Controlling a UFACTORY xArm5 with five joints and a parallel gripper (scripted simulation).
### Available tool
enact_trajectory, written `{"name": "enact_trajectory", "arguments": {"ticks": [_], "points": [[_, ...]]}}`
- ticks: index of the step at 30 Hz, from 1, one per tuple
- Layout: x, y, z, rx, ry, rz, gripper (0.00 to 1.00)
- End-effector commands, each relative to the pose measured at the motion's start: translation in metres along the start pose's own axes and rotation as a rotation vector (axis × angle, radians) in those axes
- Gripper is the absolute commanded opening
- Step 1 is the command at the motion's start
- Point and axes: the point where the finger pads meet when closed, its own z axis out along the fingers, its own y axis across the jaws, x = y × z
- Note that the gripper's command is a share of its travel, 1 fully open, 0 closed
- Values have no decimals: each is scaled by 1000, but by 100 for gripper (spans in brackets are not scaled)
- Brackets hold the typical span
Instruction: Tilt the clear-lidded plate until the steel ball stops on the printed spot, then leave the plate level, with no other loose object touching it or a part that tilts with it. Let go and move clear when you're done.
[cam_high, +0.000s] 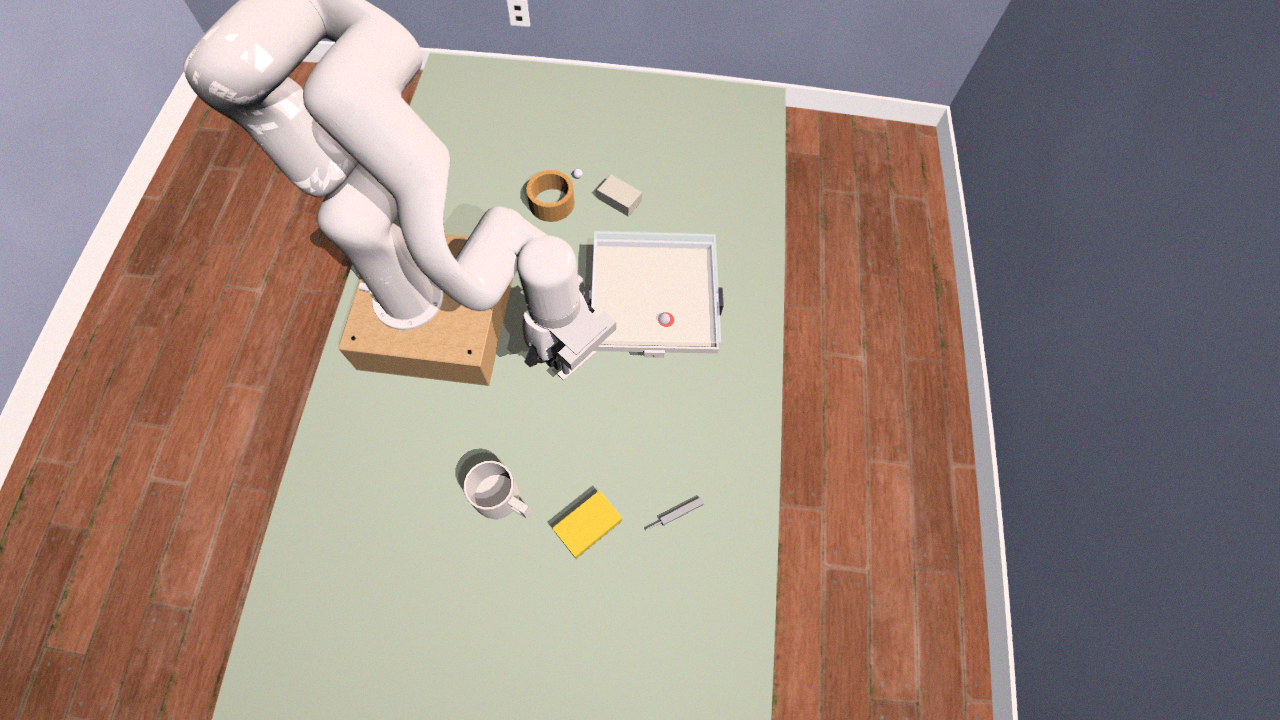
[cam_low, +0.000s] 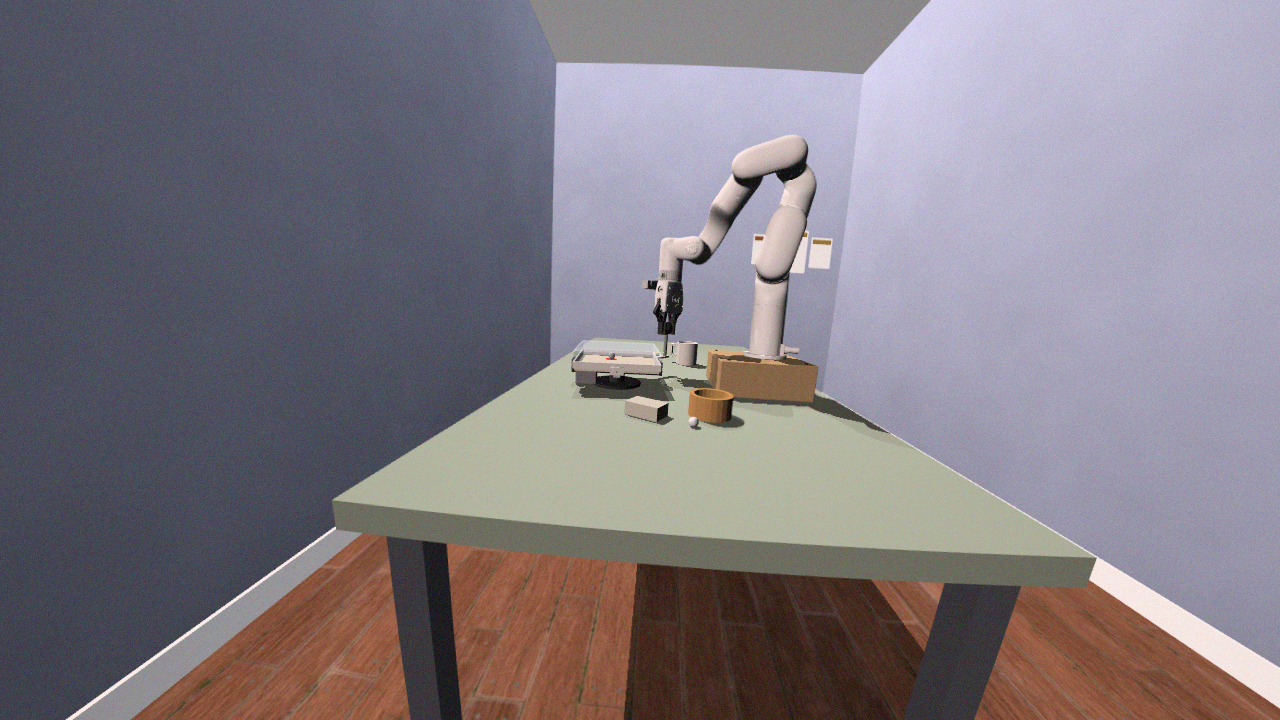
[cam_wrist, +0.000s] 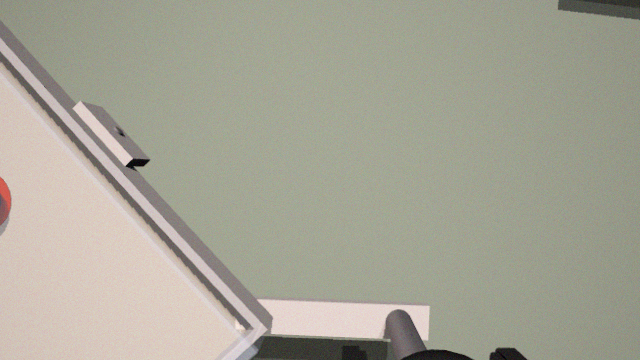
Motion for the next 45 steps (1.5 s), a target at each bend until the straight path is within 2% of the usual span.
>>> {"name": "enact_trajectory", "arguments": {"ticks": [1,18,19,45], "points": [[1,-1,-1,1,3,-1,0],[1,-1,-1,1,3,-1,0],[1,-1,-1,1,3,-1,62],[1,-1,-1,1,3,-1,62]]}}
